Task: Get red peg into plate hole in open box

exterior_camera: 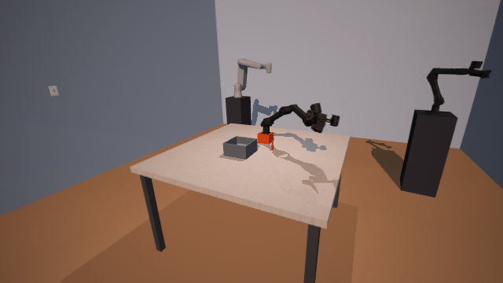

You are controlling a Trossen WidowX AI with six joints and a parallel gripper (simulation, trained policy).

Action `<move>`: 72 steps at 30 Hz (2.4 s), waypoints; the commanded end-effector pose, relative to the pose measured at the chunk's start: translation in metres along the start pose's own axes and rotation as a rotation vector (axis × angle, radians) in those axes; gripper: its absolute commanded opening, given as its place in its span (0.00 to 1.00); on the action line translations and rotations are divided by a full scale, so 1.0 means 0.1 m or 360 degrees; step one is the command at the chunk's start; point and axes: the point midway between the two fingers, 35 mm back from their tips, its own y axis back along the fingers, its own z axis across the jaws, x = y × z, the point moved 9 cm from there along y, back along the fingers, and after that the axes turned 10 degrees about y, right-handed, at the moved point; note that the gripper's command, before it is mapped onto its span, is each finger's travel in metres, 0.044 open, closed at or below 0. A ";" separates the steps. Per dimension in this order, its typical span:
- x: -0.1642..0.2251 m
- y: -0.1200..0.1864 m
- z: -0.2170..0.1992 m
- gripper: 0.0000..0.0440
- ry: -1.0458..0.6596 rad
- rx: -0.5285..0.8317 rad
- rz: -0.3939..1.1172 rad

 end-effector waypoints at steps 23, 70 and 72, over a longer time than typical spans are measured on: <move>0.10 -0.29 0.89 1.00 0.1121 0.0405 -0.0405; 0.06 1.40 2.81 1.00 0.2336 0.2470 -0.0972; 0.03 1.54 2.83 1.00 0.2319 0.2581 -0.0960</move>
